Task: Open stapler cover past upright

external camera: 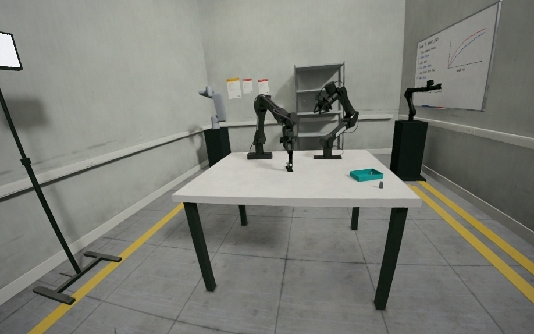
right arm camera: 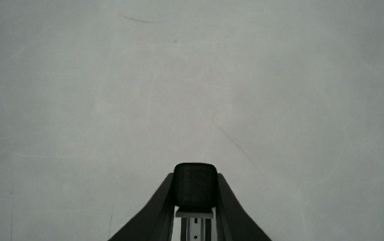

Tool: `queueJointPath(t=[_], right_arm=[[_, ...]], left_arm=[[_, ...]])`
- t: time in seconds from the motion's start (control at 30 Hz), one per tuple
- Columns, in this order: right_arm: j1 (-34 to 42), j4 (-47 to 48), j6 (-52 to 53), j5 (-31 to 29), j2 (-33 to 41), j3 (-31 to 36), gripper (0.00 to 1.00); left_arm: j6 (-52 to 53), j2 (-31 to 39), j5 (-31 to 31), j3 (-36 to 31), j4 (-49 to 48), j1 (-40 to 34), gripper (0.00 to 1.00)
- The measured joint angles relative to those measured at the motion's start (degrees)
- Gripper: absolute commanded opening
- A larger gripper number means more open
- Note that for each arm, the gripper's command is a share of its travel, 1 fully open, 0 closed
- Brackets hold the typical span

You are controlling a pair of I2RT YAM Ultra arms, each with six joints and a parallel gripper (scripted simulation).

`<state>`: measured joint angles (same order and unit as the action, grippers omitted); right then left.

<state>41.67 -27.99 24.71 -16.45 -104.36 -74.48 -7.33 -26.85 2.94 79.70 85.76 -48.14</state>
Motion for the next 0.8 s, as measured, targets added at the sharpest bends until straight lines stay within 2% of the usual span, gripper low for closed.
queueJointPath(t=[0.03, 0.1, 0.17, 0.2, 0.8], right_arm=[[-0.02, -0.04, 0.0, 0.02, 0.0, -0.02, 0.17], [-0.04, -0.11, 0.0, 0.13, 0.0, -0.07, 0.4], [-0.02, -0.44, 0.0, 0.48, 0.0, -0.07, 0.4], [-0.02, -0.63, 0.0, 0.59, -0.02, -0.04, 0.43], [-0.02, -2.34, 0.13, 0.61, 2.99, -0.11, 0.43]], left_arm=[[0.0, 0.0, 0.0, 0.0, 0.0, 0.0, 0.55], [0.0, 0.0, 0.0, 0.0, 0.0, 0.0, 0.55], [0.0, 0.0, 0.0, 0.0, 0.0, 0.0, 0.55], [0.0, 0.0, 0.0, 0.0, 0.0, 0.0, 0.55], [0.0, 0.0, 0.0, 0.0, 0.0, 0.0, 0.55]])
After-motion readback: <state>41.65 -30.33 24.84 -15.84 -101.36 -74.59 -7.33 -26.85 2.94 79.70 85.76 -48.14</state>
